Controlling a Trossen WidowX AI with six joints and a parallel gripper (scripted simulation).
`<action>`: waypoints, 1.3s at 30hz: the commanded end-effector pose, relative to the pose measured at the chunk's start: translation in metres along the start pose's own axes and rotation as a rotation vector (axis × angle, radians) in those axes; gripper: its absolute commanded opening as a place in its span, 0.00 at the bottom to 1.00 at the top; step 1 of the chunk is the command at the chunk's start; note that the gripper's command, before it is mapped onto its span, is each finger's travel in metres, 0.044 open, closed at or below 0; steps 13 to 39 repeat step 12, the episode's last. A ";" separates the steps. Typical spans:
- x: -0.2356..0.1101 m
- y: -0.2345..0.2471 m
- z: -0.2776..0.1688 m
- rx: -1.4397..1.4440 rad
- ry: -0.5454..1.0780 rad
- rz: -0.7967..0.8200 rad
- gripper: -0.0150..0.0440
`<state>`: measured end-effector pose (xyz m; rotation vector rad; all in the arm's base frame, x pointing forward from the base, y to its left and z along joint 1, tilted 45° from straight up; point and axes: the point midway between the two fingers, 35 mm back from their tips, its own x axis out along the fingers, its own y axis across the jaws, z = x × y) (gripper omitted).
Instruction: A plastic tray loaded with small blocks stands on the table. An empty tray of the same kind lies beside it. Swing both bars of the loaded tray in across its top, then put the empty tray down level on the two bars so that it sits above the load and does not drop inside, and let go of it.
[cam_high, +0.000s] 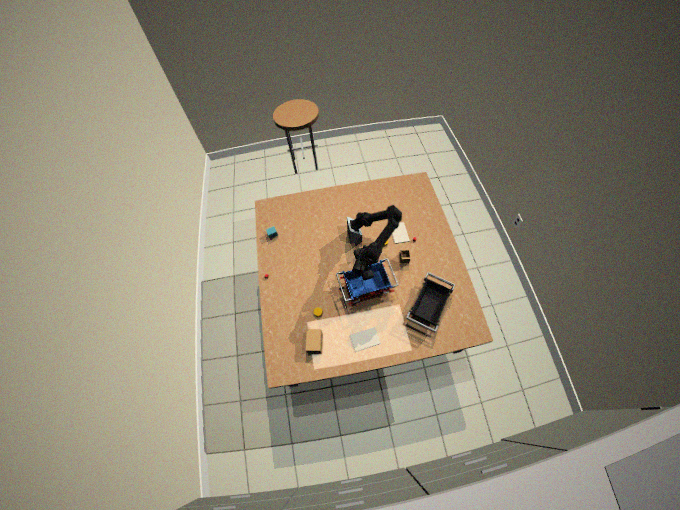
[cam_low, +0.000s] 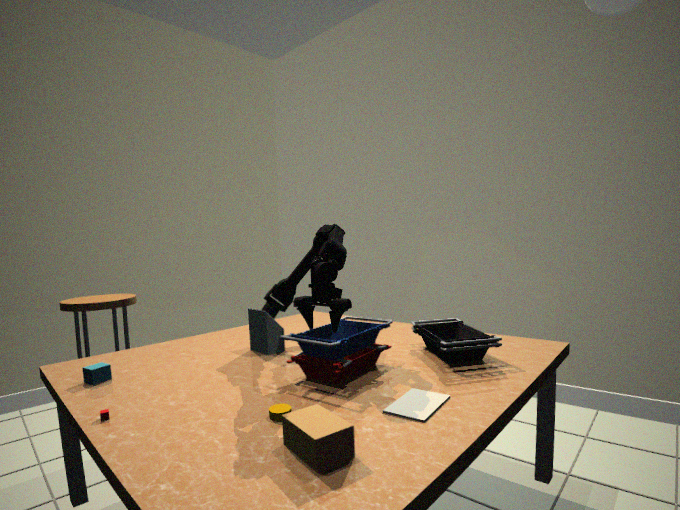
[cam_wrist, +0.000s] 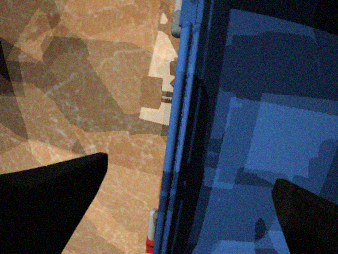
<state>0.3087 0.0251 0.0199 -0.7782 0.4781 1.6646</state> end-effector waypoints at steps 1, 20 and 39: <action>-0.024 -0.001 -0.001 -0.005 0.008 0.000 1.00; -0.069 0.008 0.001 0.001 0.004 0.000 1.00; -0.069 0.008 0.001 0.001 0.004 0.000 1.00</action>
